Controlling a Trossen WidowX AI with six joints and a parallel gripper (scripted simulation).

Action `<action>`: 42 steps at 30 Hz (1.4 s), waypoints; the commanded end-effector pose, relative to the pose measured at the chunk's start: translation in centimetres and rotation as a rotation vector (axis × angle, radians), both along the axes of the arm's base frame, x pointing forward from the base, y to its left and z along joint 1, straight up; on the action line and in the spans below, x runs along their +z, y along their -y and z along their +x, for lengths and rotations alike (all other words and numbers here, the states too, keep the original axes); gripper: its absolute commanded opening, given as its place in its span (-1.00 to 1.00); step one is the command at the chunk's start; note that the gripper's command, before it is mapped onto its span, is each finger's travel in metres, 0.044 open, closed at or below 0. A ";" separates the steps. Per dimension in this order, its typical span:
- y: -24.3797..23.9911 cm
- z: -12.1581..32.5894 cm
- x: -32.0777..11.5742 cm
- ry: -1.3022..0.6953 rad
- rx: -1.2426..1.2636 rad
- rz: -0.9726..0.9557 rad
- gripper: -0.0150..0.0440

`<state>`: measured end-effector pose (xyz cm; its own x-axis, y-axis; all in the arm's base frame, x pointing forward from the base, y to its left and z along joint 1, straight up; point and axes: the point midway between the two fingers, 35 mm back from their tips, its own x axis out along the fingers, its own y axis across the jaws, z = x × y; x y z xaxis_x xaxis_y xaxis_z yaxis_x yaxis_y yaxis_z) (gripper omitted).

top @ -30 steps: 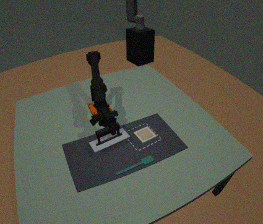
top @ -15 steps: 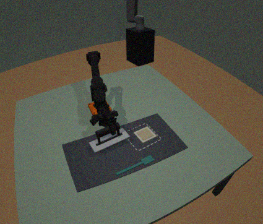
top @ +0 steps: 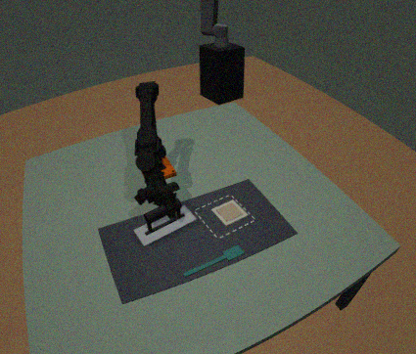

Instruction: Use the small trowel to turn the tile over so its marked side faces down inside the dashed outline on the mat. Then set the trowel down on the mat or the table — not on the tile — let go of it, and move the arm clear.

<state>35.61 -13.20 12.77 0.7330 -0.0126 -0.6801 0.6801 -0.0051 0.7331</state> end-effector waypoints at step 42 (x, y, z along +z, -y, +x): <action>9.3 -6.1 -2.3 0.080 0.228 -0.011 -0.49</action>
